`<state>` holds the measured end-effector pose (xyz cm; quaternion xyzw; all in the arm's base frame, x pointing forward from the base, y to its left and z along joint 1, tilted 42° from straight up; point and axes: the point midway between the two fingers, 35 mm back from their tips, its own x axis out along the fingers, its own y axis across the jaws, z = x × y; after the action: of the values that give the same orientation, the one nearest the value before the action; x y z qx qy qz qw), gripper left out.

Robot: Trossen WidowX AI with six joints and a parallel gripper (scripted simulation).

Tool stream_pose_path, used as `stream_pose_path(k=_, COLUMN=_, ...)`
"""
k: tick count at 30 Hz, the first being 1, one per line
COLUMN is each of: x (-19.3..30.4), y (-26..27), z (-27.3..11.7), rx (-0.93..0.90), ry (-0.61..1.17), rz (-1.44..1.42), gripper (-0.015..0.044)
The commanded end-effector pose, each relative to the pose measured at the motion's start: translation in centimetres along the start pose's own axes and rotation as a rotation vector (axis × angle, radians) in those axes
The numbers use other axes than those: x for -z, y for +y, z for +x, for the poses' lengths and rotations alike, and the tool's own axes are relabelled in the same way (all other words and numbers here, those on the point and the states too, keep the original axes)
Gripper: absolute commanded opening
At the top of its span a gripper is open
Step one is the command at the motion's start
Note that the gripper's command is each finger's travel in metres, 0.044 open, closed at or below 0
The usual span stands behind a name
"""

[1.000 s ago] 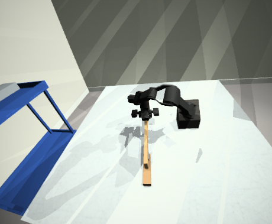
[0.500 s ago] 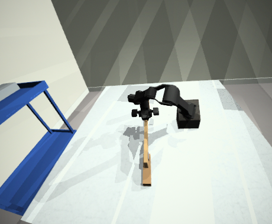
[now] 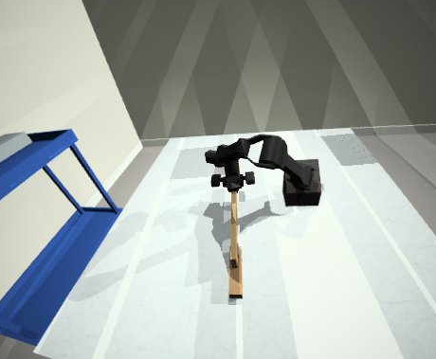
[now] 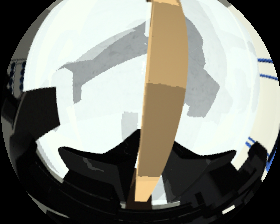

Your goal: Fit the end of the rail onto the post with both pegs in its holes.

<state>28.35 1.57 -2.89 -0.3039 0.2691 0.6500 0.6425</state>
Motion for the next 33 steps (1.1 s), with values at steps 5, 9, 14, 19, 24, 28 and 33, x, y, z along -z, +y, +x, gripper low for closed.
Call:
stream_pose_path(k=5, x=0.37, y=-0.1, z=-0.2, rx=0.007, ry=0.002, rz=-0.002, gripper=0.0)
stream_pose_path(k=9, x=0.48, y=-0.1, z=-0.21, rx=0.007, ry=0.002, rz=-0.002, gripper=0.0)
stream_pose_path(k=14, x=0.62, y=-0.1, z=-0.21, rx=0.007, ry=0.003, rz=-0.002, gripper=0.0)
stream_pose_path(k=19, x=0.77, y=-0.1, z=-0.2, rx=0.007, ry=0.003, rz=-0.002, gripper=0.0)
stream_pose_path(k=24, x=0.91, y=-0.1, z=-0.2, rx=0.007, ry=0.003, rz=-0.002, gripper=0.0)
stream_pose_path(k=28, x=1.02, y=-0.1, z=-0.2, rx=0.007, ry=0.003, rz=-0.002, gripper=0.0)
stream_pose_path(k=33, x=1.16, y=-0.09, z=-0.21, rx=0.007, ry=0.003, rz=-0.002, gripper=0.0)
